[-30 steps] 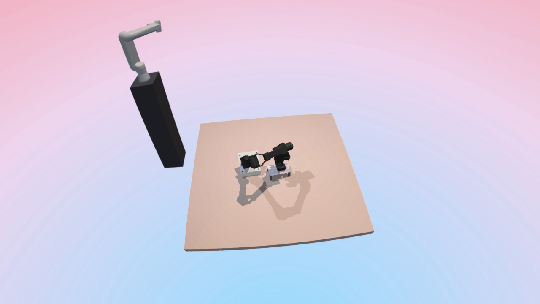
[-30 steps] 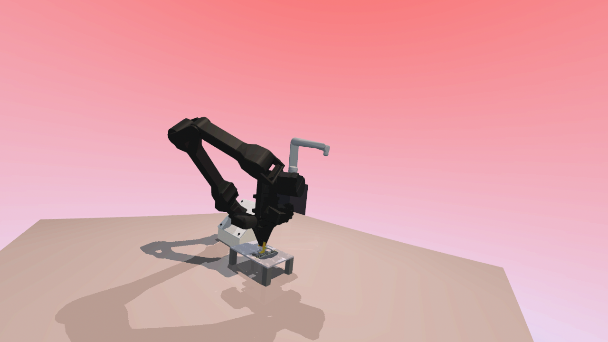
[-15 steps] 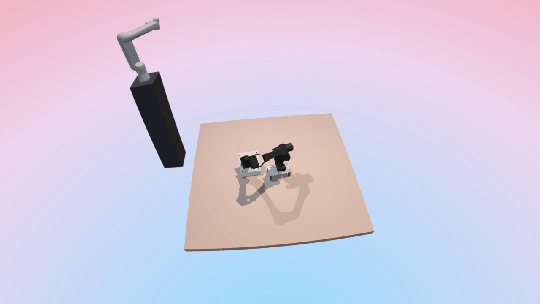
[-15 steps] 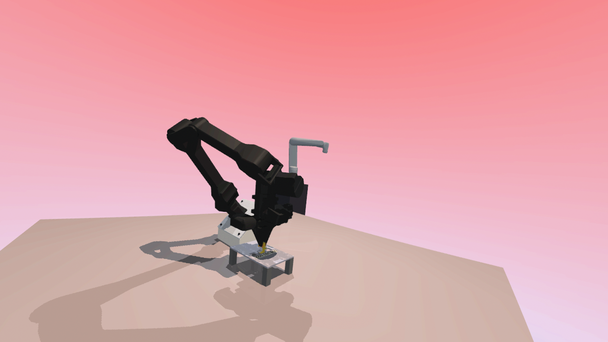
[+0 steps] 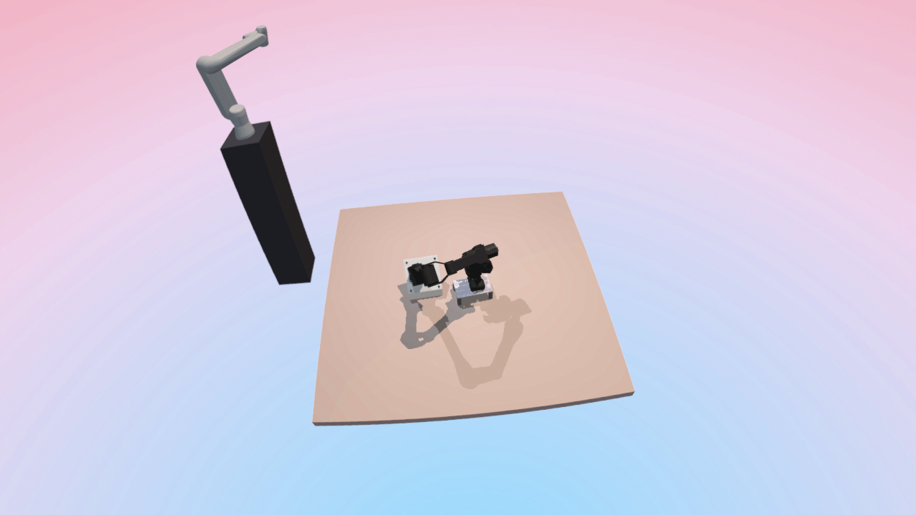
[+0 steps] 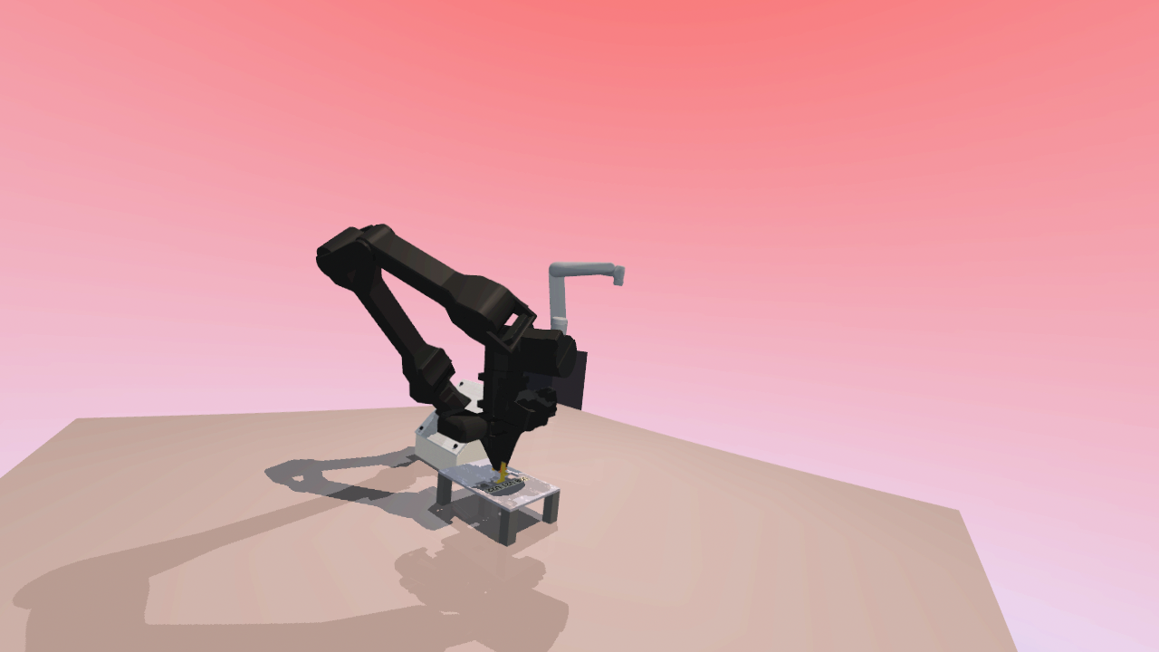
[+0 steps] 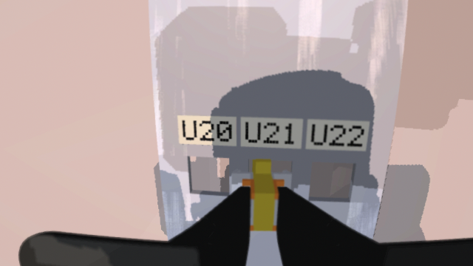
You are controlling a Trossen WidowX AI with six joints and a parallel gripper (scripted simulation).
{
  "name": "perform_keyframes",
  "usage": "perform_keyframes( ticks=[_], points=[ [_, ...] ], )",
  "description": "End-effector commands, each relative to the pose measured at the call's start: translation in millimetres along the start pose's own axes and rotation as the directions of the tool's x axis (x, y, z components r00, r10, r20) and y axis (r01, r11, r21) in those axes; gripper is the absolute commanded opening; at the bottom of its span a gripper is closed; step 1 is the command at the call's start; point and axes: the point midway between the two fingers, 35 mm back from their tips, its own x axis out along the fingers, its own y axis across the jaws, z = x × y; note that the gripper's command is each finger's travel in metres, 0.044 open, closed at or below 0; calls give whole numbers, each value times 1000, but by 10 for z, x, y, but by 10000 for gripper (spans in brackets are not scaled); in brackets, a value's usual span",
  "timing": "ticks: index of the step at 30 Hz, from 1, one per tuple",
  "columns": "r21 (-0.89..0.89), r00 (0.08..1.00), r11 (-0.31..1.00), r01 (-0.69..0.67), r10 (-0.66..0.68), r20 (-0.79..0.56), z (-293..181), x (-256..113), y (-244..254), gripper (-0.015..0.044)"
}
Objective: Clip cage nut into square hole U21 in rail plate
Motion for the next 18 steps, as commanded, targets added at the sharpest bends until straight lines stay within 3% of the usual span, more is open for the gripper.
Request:
perform_keyframes(
  ticks=[1,18],
  points=[
    [-2,1000,1000,-9,9,-1,-5,4,4,24],
    [-3,999,999,-48,48,0,-4,15,-13,24]
  ],
)
